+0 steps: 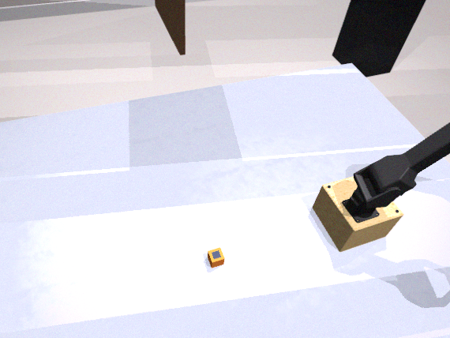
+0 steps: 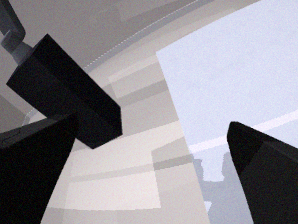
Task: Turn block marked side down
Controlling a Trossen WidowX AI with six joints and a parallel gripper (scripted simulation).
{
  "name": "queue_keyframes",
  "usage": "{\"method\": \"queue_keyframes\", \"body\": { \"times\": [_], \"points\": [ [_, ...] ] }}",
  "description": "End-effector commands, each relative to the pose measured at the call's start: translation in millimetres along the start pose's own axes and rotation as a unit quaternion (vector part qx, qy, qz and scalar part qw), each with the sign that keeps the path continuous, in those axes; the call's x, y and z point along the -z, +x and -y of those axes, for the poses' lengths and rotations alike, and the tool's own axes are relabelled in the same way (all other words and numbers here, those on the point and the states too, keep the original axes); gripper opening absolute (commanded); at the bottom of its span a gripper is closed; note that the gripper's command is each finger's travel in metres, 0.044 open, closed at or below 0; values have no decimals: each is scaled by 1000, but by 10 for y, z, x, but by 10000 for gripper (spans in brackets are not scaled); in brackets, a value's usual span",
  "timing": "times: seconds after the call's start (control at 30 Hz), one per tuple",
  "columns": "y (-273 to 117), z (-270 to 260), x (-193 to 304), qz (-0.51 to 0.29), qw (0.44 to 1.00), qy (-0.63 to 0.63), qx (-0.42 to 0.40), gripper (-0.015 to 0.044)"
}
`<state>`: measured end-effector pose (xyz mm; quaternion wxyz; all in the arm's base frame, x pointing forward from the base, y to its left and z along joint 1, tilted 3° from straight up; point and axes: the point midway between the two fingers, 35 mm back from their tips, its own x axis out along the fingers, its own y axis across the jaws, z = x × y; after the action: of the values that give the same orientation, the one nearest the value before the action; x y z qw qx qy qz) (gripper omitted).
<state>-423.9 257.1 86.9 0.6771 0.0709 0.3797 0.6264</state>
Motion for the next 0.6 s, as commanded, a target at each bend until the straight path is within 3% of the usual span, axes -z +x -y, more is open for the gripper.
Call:
{"method": "queue_keyframes", "body": {
  "times": [0.0, 0.27, 0.57],
  "points": [
    [20, 7, -18, 1, 1000, -1, 2, 426],
    [837, 500, -841, 22, 995, -30, 97, 440],
    [1538, 1571, -1969, 20, 968, -53, 244, 440]
  ]
}}
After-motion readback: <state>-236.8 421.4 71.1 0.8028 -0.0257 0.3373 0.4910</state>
